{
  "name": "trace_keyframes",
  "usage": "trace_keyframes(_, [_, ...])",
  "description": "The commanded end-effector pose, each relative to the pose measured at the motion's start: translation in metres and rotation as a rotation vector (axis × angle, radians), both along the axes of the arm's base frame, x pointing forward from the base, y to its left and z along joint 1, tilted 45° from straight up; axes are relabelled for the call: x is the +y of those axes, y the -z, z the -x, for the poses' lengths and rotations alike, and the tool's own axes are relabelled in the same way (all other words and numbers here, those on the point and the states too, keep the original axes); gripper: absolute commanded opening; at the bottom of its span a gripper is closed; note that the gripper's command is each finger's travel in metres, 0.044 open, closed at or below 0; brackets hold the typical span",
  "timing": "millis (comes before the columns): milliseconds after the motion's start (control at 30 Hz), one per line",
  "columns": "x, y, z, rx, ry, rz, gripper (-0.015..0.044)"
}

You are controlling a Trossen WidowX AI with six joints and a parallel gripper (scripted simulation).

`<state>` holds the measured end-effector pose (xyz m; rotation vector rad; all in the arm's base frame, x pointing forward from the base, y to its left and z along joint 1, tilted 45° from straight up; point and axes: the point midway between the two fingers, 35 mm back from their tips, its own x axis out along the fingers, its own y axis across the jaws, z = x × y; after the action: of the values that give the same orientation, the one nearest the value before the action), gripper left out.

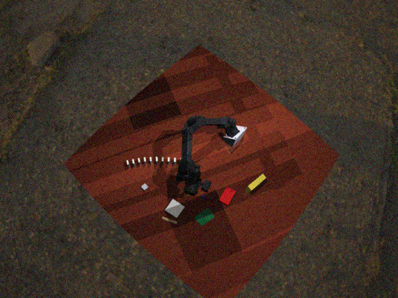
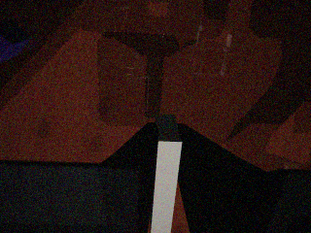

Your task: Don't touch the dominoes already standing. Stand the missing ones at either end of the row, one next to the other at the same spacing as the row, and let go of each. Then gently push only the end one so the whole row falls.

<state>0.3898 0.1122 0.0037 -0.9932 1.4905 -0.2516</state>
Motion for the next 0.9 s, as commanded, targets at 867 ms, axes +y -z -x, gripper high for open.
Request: trace_keyframes(867, [0.083, -0.038, 0.14, 0.263, -0.283, 0.035, 0.0025])
